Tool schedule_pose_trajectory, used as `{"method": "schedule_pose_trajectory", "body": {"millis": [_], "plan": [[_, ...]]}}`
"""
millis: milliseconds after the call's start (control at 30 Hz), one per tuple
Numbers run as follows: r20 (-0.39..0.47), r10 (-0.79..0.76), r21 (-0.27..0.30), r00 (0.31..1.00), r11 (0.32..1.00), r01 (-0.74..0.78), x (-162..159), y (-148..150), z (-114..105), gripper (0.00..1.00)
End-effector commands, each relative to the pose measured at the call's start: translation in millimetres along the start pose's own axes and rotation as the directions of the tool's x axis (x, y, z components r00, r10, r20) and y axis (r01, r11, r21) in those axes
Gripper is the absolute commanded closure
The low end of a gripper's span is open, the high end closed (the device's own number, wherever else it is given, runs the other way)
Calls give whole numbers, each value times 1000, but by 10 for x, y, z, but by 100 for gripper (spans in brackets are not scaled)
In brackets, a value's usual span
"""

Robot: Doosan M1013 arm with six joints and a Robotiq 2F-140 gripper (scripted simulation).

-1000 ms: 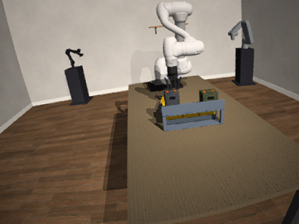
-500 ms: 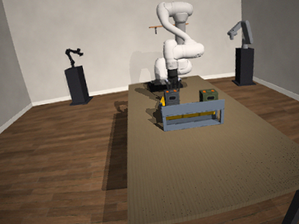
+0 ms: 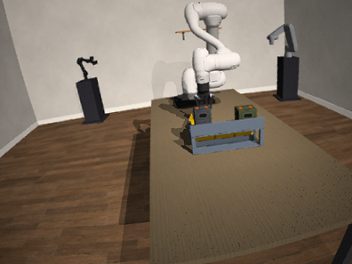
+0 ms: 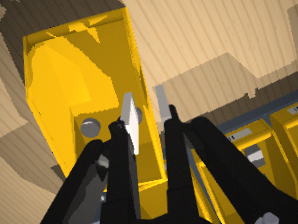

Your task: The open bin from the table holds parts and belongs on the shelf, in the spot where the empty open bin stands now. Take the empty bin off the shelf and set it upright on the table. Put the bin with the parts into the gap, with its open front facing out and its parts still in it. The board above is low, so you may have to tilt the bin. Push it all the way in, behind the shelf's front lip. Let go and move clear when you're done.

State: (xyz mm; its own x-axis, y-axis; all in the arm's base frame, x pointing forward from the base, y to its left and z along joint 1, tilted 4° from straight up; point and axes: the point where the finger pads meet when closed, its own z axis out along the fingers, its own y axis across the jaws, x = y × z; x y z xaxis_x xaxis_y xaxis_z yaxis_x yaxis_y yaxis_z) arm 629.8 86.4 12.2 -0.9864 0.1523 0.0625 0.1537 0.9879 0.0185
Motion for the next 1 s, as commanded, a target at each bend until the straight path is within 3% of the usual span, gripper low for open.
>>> {"method": "schedule_pose_trajectory", "body": {"millis": [0,433,467,967], "plan": [[0,0,0,1000,1000,0,0,0,2,76],[0,0,0,1000,1000,0,0,0,2,76],[0,0,0,1000,1000,0,0,0,2,90],[0,0,0,1000,1000,0,0,0,2,90]]}}
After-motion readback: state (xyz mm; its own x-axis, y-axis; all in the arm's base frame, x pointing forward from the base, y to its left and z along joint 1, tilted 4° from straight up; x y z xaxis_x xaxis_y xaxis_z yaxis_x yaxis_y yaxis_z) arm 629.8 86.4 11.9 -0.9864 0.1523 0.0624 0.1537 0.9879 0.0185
